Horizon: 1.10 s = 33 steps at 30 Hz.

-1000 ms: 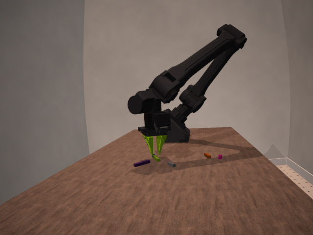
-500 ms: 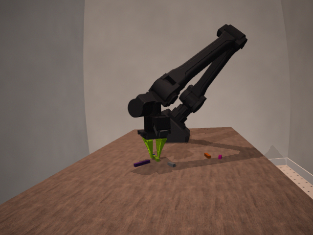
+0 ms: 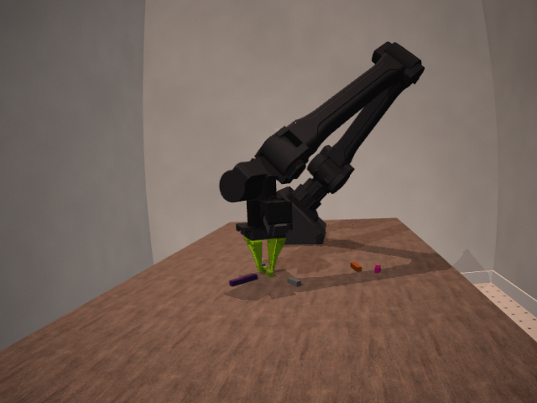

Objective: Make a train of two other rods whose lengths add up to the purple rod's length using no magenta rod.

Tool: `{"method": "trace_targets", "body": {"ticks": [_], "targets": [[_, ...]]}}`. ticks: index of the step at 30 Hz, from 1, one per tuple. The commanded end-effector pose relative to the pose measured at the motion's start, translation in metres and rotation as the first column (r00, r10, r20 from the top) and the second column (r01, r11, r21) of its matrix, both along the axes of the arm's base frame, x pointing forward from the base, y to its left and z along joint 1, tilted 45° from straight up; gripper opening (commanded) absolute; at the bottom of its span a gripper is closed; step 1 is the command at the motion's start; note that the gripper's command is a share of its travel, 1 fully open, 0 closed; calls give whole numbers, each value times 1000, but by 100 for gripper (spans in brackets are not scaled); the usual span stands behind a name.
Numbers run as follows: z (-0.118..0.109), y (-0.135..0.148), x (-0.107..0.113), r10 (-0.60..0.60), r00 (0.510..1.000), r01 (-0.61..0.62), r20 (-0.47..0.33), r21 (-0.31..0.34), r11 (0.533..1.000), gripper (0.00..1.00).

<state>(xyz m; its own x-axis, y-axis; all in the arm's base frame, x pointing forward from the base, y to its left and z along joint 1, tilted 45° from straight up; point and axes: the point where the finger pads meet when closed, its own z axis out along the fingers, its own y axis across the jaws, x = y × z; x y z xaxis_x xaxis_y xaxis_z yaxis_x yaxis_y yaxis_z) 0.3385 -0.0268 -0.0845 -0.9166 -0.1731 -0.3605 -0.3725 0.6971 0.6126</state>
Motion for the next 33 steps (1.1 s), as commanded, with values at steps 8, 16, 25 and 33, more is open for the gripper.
{"method": "trace_targets", "body": {"ticks": [8, 16, 25, 33], "targets": [[-5, 9, -4, 6, 1000, -6, -14, 8, 1000, 24], [-5, 9, -4, 6, 1000, -6, -14, 8, 1000, 24], [-5, 9, -4, 6, 1000, -6, -14, 8, 1000, 24], [-5, 9, -4, 6, 1000, -6, -14, 8, 1000, 5]]}}
